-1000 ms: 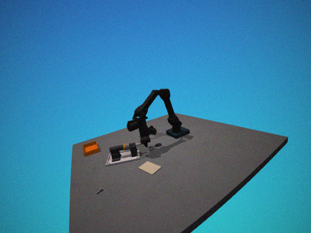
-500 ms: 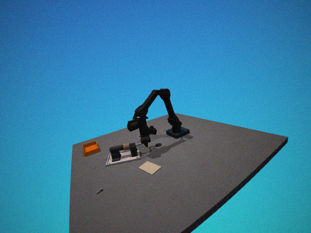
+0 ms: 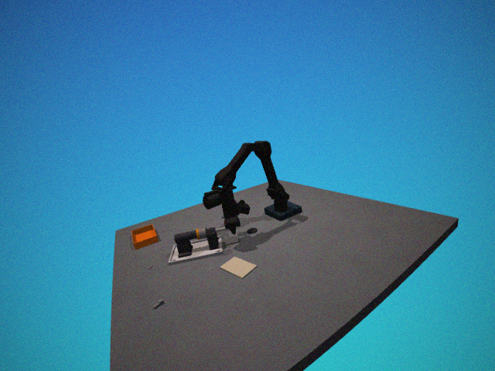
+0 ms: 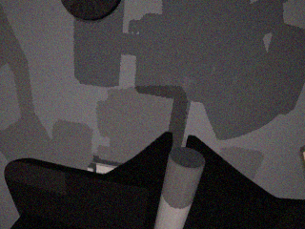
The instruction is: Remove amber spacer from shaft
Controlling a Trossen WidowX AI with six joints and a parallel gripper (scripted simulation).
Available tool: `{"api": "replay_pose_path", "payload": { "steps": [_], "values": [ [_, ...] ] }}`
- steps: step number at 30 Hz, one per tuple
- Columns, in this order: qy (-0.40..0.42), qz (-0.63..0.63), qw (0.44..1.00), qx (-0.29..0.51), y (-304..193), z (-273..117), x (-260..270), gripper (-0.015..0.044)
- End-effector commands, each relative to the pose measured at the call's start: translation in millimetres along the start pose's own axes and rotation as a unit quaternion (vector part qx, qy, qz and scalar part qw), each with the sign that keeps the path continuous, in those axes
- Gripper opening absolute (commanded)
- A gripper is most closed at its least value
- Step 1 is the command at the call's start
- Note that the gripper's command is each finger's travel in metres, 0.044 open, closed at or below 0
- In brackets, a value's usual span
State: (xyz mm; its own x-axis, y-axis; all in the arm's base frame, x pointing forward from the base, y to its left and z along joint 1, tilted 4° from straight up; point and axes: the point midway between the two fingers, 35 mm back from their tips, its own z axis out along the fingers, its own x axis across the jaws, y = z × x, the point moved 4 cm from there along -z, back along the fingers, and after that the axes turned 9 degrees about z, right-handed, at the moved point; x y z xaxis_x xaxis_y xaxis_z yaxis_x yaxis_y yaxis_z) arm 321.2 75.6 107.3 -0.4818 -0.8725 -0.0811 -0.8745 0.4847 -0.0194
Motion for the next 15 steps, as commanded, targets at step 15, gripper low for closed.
{"api": "replay_pose_path", "payload": {
  "steps": [15],
  "values": [
    [0.0,0.001,1.0,-0.002,3.1,-0.1,0.3,0.0]
  ]
}}
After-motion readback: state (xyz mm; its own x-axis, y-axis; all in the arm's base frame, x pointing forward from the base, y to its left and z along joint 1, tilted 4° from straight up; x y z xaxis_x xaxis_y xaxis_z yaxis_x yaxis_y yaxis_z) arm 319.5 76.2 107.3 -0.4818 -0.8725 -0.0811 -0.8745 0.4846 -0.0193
